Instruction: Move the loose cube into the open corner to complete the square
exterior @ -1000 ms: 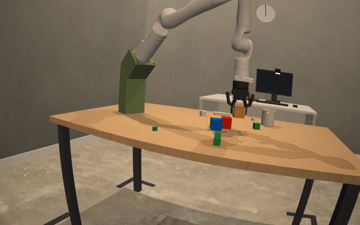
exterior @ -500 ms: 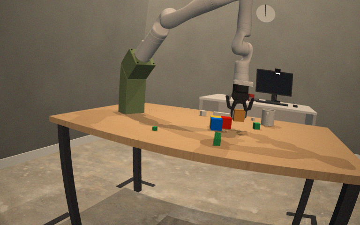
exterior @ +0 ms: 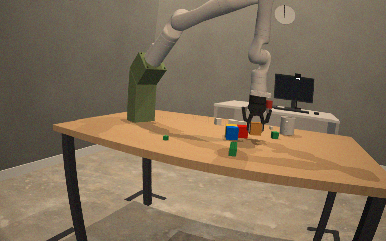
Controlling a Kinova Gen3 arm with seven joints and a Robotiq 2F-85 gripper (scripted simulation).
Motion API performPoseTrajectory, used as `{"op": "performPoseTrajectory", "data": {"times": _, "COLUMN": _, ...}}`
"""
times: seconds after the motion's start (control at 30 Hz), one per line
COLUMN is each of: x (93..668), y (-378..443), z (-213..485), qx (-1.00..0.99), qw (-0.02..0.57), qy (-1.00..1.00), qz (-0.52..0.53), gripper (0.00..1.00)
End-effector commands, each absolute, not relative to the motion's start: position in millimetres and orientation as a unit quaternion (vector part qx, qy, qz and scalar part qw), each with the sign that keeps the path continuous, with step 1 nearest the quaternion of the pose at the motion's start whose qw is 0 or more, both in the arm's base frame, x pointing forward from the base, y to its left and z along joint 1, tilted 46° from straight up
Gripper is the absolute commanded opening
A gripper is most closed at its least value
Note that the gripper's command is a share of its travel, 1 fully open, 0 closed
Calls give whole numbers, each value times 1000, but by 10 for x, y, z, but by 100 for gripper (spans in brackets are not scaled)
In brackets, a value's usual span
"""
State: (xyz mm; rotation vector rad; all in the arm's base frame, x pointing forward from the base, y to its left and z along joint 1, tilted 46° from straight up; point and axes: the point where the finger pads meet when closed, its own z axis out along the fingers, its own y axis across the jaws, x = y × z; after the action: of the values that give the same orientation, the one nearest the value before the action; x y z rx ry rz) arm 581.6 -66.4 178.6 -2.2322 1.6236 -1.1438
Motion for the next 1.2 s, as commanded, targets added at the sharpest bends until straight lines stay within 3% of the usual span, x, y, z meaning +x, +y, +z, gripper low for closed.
{"op": "performPoseTrajectory", "data": {"times": 0.0, "x": 5844, "y": -757, "z": 1735, "qx": -742, "qw": 74, "qy": 546, "qz": -382, "gripper": 10}}
{"op": "performPoseTrajectory", "data": {"times": 1.17, "x": 5950, "y": -808, "z": 1621, "qx": -742, "qw": 74, "qy": 546, "qz": -382, "gripper": 10}}
